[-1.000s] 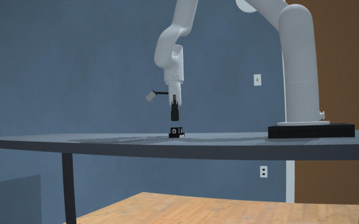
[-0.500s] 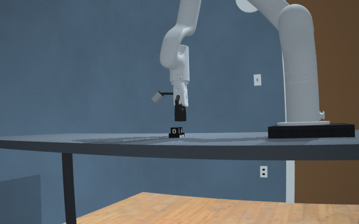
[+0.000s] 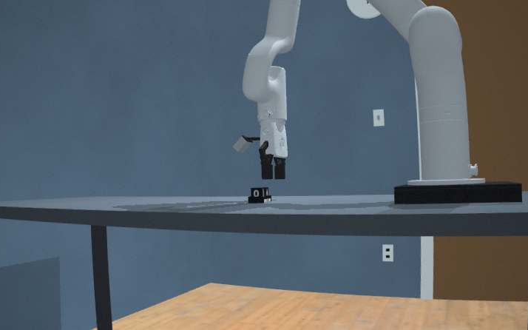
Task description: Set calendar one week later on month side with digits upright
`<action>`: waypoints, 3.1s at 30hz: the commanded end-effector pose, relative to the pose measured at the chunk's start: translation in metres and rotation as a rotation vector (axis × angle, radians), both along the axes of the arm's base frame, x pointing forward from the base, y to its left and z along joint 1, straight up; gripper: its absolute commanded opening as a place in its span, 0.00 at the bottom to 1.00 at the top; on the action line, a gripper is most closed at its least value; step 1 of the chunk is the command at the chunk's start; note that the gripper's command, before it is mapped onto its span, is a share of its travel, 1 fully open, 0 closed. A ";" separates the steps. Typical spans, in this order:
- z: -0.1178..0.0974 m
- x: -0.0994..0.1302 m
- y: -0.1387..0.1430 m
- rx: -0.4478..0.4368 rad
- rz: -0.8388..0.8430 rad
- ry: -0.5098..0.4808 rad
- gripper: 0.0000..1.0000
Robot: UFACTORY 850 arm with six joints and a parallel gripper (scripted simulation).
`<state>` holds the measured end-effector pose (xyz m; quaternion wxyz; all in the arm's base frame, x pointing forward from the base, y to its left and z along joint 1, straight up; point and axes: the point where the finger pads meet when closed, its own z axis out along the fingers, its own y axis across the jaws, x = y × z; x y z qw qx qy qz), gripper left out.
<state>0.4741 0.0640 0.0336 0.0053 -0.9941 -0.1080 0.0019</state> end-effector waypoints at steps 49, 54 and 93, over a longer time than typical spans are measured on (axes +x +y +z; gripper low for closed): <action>-0.005 -0.051 -0.029 -0.011 -0.533 -0.001 1.00; -0.005 -0.051 -0.029 -0.011 -0.533 -0.001 1.00; -0.005 -0.051 -0.029 -0.011 -0.533 -0.001 1.00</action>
